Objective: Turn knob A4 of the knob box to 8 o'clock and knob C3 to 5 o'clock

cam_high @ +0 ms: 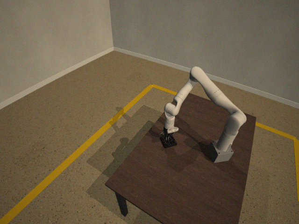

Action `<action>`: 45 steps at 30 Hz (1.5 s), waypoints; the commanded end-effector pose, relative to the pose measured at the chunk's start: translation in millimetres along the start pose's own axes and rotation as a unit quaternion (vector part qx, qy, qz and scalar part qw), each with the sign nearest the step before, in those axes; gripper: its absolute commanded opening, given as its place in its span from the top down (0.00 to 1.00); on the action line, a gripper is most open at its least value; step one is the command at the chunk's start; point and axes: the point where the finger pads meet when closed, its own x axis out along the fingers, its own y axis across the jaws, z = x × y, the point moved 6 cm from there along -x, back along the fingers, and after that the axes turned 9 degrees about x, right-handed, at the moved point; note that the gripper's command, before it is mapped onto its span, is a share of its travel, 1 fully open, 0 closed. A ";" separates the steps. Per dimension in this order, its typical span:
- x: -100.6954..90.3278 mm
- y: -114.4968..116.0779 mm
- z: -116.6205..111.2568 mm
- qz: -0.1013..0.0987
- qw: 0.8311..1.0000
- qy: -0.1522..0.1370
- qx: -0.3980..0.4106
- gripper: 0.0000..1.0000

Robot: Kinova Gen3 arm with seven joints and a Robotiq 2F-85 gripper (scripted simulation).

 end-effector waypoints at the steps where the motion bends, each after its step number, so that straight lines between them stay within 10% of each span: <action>1: -0.6 0.3 0.2 0.001 1.000 -0.001 0.000 0.92; 45: -0.6 0.3 0.2 0.001 0.981 0.000 0.195 0.92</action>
